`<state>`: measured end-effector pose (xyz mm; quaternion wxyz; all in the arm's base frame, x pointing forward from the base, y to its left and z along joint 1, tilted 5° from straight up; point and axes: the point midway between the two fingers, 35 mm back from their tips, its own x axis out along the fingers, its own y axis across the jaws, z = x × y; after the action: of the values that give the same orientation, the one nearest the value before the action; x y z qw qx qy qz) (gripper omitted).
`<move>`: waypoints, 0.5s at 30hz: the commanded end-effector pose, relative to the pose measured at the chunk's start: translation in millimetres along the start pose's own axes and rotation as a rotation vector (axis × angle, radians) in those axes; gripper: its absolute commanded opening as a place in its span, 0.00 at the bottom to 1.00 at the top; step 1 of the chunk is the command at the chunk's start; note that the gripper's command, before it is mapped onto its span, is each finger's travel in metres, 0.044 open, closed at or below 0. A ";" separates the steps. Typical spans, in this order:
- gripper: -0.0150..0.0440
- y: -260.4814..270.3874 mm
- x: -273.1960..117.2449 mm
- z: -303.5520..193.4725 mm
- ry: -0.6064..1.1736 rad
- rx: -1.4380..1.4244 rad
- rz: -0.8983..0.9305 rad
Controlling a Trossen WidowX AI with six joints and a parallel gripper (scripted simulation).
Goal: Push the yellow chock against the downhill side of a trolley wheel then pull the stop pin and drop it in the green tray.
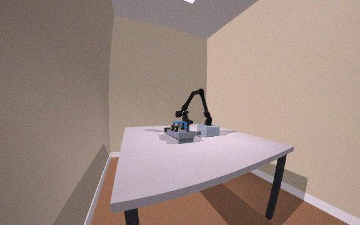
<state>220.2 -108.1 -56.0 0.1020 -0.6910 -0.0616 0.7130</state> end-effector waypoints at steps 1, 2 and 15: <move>0.58 3.0 1.3 -0.1 0.000 -0.005 0.004; 0.58 3.6 1.5 -0.1 0.000 -0.005 0.004; 0.58 10.4 4.4 -0.3 0.000 -0.005 0.005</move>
<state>219.6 -115.6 -61.8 0.1011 -0.6907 -0.0607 0.7134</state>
